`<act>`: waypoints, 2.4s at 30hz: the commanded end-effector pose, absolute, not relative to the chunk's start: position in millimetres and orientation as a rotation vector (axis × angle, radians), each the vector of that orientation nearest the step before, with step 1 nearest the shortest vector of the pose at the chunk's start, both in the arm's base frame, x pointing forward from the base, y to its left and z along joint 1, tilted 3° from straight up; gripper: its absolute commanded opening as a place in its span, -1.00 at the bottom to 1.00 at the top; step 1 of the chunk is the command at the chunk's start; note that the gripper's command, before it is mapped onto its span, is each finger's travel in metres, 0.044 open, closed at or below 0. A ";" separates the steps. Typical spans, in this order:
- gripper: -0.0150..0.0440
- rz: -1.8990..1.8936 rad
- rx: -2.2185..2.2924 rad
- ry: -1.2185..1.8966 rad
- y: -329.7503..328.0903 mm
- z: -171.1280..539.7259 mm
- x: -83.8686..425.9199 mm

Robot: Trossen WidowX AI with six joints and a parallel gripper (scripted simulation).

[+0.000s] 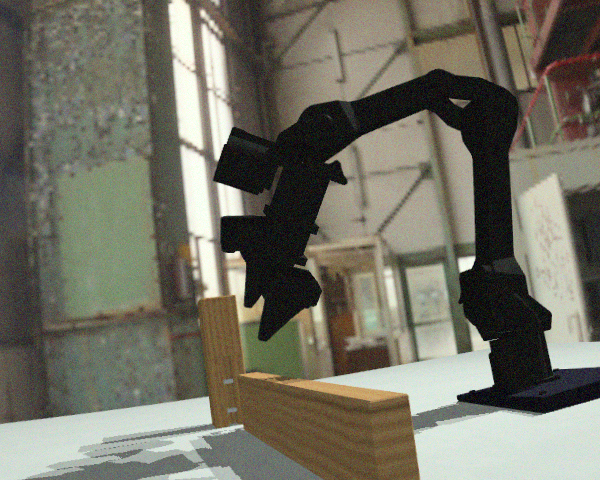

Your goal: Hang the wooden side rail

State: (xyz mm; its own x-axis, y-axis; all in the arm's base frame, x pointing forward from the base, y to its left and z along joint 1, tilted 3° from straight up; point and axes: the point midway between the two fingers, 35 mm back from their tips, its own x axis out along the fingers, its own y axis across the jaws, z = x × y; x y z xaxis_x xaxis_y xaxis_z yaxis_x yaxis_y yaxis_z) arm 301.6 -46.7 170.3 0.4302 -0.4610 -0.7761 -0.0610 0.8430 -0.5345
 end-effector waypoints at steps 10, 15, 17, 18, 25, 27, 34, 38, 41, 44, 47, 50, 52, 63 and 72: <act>1.00 1.121 -1.348 1.188 -3.3 175.4 313.7; 1.00 1.266 -1.400 1.123 1.2 177.4 313.6; 1.00 1.266 -1.400 1.123 1.2 177.4 313.6; 1.00 1.266 -1.400 1.123 1.2 177.4 313.6; 1.00 1.266 -1.400 1.123 1.2 177.4 313.6; 1.00 1.266 -1.400 1.123 1.1 176.0 313.8; 1.00 1.265 -1.400 1.123 -0.6 142.5 315.6; 1.00 1.265 -1.400 1.123 -1.0 135.1 316.2; 1.00 1.265 -1.400 1.124 -1.3 127.6 316.5; 1.00 1.265 -1.400 1.124 -1.4 126.5 316.7; 1.00 1.265 -1.400 1.124 -1.6 122.0 317.4; 1.00 1.265 -1.400 1.124 -1.8 117.1 318.1; 1.00 1.265 -1.400 1.124 -2.0 113.9 318.6; 1.00 1.265 -1.400 1.124 -2.9 96.2 320.2; 1.00 1.265 -1.401 1.124 -3.6 81.8 320.6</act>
